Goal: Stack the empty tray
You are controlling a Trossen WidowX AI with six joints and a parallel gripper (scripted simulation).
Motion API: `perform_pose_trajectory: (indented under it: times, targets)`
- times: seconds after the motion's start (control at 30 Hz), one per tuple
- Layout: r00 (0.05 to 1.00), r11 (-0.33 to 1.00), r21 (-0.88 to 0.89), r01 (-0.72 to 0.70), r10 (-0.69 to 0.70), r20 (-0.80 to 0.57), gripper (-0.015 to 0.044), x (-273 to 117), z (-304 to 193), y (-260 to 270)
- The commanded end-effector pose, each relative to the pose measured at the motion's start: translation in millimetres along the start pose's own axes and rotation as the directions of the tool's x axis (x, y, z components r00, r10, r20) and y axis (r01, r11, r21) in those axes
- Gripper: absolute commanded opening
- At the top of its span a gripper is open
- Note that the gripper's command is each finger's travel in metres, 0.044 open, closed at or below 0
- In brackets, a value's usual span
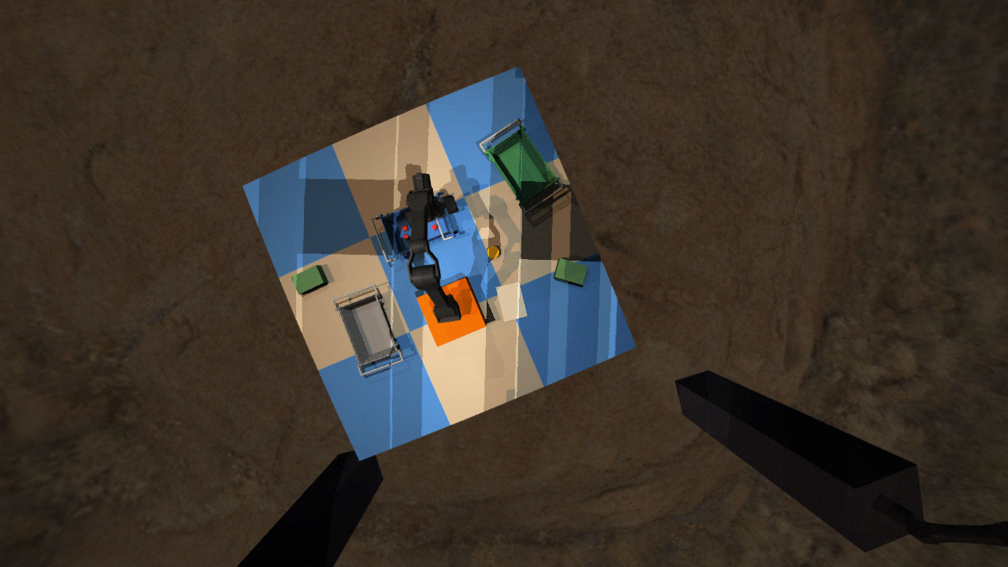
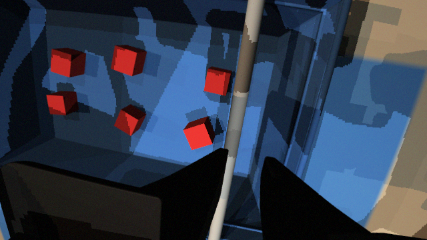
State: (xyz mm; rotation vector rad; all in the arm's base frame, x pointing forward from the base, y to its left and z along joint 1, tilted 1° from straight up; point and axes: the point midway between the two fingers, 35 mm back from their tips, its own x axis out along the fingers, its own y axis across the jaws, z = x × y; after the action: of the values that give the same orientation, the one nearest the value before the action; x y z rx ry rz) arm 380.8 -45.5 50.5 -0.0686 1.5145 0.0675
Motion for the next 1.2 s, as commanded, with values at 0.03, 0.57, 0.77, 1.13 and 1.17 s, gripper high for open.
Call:
perform_pose_trajectory:
  times: [0.03,0.57,0.77,1.13,1.17]
  targets:
    - [1.000,1.000,0.000,0.000,0.000,-0.001,0.0080,1,0,0]
    - [1.000,1.000,0.000,-0.001,0.001,-0.005,0.0080,-78,10,-2]
    - [1.000,1.000,0.000,-0.002,0.002,-0.011,0.0080,-147,-1,1]
    - [1.000,0.997,-0.070,-0.012,0.010,-0.027,0.0080,-72,21,106]
    - [1.000,0.998,-0.063,-0.011,0.010,-0.024,0.0080,-66,22,121]
